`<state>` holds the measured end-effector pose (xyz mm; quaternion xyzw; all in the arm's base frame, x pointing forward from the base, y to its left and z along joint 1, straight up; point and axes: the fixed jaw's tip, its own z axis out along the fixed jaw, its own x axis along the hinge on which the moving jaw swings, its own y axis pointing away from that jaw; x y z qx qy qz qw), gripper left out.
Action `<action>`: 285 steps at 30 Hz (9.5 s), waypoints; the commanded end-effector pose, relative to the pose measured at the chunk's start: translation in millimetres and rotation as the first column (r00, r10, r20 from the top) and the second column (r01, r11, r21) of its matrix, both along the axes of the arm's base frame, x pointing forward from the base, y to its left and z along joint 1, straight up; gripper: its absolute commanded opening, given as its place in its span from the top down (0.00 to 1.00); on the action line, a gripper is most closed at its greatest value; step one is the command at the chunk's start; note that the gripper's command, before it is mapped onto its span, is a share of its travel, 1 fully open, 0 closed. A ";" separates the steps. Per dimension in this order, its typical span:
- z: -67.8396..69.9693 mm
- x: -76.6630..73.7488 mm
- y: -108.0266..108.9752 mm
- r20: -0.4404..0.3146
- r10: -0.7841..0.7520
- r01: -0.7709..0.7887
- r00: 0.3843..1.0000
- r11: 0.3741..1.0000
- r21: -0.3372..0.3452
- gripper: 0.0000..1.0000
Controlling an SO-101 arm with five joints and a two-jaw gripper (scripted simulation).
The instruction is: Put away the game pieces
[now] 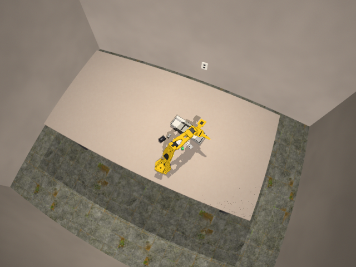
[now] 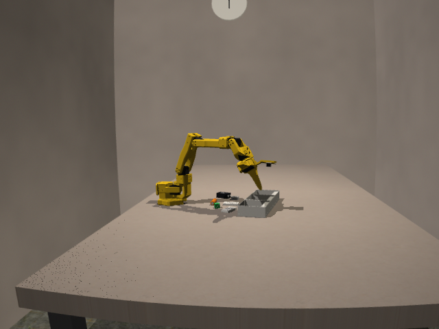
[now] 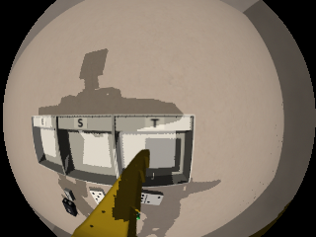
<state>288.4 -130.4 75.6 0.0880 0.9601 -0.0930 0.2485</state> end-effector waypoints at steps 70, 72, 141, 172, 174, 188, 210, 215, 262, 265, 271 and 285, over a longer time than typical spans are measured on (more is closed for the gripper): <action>-5.5 4.7 3.6 -0.006 0.002 -0.002 1.000 1.000 0.013 0.00; -5.4 6.7 9.6 -0.004 0.002 -0.002 1.000 1.000 0.025 0.00; -0.5 20.1 81.0 -0.002 -0.008 0.008 1.000 0.987 0.161 0.00; -2.3 32.8 150.7 0.163 -0.018 -0.030 0.987 0.958 0.285 0.00; -2.4 32.8 155.9 0.173 -0.019 -0.034 0.985 0.955 0.296 0.00; -2.4 32.7 160.6 0.183 -0.020 -0.038 0.983 0.951 0.306 0.00; -0.3 32.3 160.6 0.200 -0.019 -0.044 0.980 0.951 0.306 0.00; -0.3 32.3 160.6 0.200 -0.019 -0.044 0.980 0.951 0.306 0.00; 20.1 34.6 160.7 0.268 -0.020 -0.065 0.963 0.950 0.307 0.00; 31.9 35.3 160.8 0.306 -0.021 -0.077 0.952 0.949 0.307 0.00; 47.4 35.5 160.8 0.355 -0.022 -0.093 0.935 0.948 0.306 0.00; 64.3 34.8 160.7 0.408 -0.024 -0.111 0.913 0.946 0.304 0.00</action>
